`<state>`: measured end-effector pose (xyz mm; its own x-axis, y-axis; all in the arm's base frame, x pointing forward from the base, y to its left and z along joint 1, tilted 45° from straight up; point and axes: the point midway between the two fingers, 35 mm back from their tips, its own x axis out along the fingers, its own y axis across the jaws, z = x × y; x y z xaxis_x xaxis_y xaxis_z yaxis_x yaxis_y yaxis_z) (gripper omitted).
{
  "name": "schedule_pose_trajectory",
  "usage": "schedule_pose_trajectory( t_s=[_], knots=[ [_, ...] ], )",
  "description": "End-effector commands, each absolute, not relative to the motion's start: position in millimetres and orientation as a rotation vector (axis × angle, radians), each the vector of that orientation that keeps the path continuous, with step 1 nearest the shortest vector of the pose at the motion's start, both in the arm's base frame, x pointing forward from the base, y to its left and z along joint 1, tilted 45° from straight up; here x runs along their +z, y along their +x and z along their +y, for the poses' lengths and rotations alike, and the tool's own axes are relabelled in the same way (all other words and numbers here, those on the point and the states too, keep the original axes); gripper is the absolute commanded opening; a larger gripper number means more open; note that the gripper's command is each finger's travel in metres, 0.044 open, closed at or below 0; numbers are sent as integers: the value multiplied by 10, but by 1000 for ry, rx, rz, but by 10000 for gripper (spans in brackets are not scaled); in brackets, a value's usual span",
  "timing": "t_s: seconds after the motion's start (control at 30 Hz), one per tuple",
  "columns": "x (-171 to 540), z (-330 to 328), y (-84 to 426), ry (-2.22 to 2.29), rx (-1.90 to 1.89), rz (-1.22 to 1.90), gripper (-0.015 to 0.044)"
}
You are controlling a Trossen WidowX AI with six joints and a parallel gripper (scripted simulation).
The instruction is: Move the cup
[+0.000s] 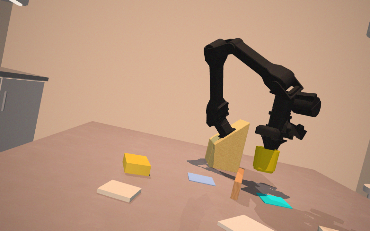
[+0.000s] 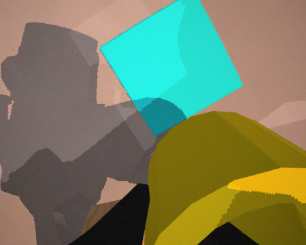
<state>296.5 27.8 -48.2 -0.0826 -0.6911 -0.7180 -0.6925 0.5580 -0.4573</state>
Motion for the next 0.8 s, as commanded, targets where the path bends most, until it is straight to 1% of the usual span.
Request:
schedule_pose_trajectory(
  t_s=[0.0, 0.6, 0.77],
  knots=[
    [-529, 334, 2994, -1137, 2, 1789, 0],
    [-760, 576, 3122, -1136, 2, 1788, 0],
    [-791, 546, 3121, -1136, 2, 1788, 0]
  ],
)
